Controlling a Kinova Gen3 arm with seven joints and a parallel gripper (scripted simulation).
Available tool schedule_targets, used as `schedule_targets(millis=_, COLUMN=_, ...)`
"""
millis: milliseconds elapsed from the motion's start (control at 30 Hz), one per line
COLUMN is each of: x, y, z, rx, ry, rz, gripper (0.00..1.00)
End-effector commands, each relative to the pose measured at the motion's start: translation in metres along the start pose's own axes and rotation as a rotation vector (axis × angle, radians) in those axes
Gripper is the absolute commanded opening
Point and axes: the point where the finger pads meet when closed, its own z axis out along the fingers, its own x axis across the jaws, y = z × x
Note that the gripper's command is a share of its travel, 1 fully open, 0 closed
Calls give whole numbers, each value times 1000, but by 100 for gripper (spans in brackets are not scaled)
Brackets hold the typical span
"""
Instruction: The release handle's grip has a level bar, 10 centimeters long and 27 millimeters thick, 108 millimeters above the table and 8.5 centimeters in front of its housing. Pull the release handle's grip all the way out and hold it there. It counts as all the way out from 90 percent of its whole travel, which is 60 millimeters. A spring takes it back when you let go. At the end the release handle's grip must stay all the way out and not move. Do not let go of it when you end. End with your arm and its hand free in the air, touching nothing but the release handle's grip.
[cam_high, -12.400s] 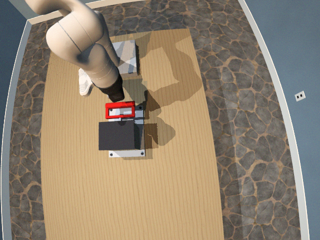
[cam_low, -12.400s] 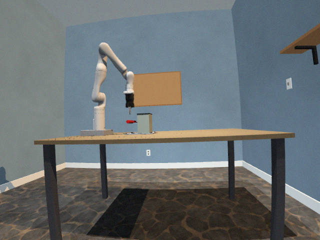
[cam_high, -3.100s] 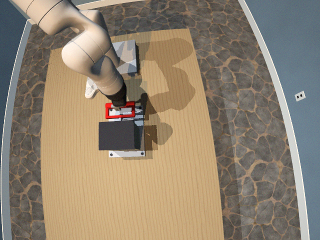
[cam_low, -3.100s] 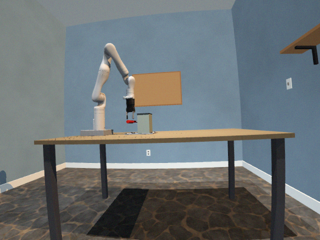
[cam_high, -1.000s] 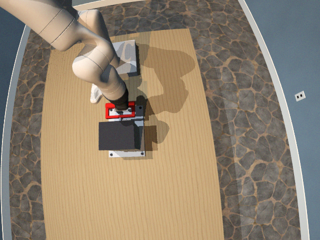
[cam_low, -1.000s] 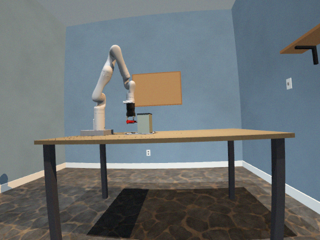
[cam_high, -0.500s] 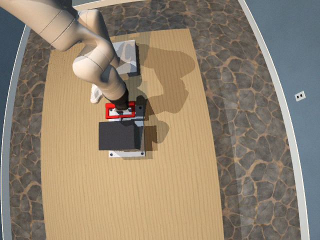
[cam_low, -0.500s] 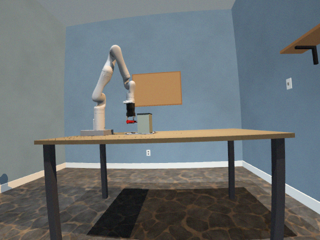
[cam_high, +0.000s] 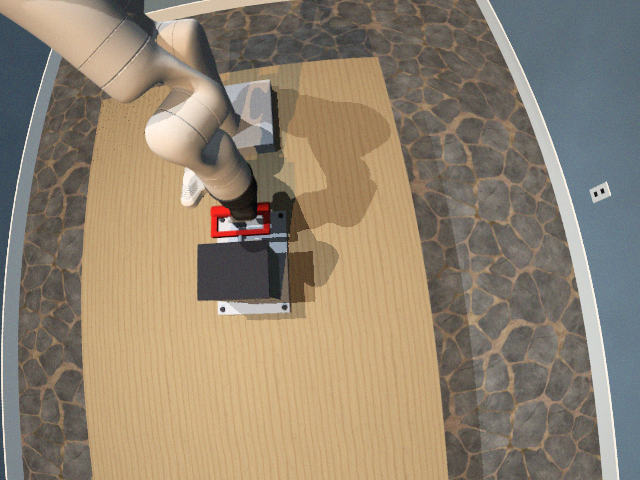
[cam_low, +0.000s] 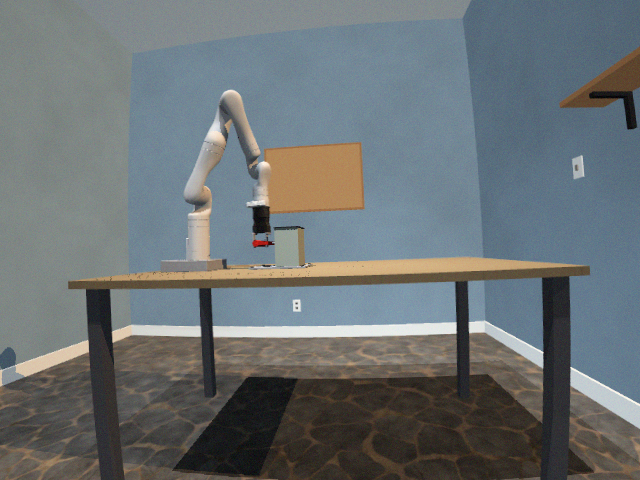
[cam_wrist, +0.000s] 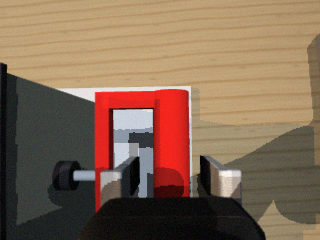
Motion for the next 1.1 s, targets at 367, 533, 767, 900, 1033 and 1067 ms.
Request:
schedule_targets(millis=367, x=1, y=0, z=1, rx=-1, ry=-1, rz=5, gripper=0)
schedule_targets(millis=533, x=1, y=0, z=1, rx=-1, ry=-1, rz=5, gripper=0)
schedule_targets(millis=767, x=1, y=0, z=1, rx=-1, ry=-1, rz=5, gripper=0)
schedule_targets(millis=900, x=1, y=0, z=1, rx=-1, ry=-1, rz=5, gripper=0)
schedule_targets(millis=1033, x=1, y=0, z=1, rx=-1, ry=-1, rz=5, gripper=0)
schedule_targets(millis=1067, x=1, y=0, z=1, rx=-1, ry=-1, rz=5, gripper=0)
